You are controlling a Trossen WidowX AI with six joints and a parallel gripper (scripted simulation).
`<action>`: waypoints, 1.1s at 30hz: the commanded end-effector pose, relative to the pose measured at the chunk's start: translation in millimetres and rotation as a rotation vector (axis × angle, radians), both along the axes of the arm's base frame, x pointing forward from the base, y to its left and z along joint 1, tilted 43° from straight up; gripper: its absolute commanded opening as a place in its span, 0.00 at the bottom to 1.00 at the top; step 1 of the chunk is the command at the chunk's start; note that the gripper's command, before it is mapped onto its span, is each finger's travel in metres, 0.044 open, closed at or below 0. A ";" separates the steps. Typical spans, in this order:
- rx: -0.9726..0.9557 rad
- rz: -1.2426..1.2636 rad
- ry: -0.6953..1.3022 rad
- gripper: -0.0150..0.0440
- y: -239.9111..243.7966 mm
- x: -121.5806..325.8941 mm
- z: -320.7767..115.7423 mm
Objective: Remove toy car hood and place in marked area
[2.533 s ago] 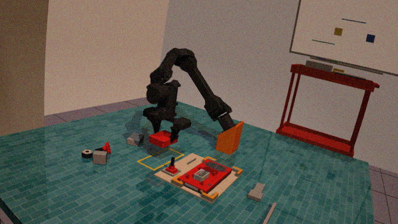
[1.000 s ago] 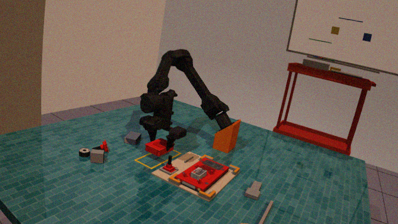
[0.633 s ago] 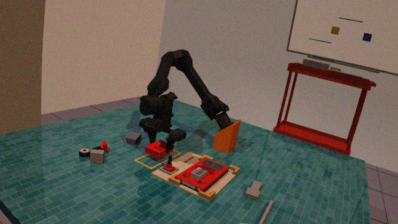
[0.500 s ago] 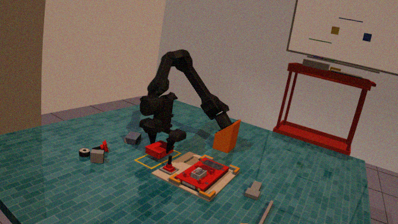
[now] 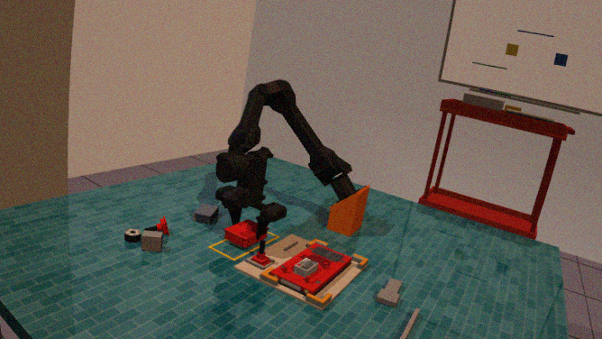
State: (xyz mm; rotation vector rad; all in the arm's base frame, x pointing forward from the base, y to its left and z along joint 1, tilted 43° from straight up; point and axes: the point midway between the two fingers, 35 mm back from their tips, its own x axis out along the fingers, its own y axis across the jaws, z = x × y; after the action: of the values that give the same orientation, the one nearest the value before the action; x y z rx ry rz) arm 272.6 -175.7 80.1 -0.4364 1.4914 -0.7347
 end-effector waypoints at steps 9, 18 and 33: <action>0.000 0.004 0.003 0.25 -3.8 -0.6 -4.7; 0.000 0.004 0.003 0.25 -6.9 -1.0 -7.9; -0.004 0.000 0.001 0.70 -8.1 -1.0 -7.8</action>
State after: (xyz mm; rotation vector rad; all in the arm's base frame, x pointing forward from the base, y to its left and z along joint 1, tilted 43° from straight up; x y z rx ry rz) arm 271.5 -183.9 72.0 -0.4396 1.4917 -0.7375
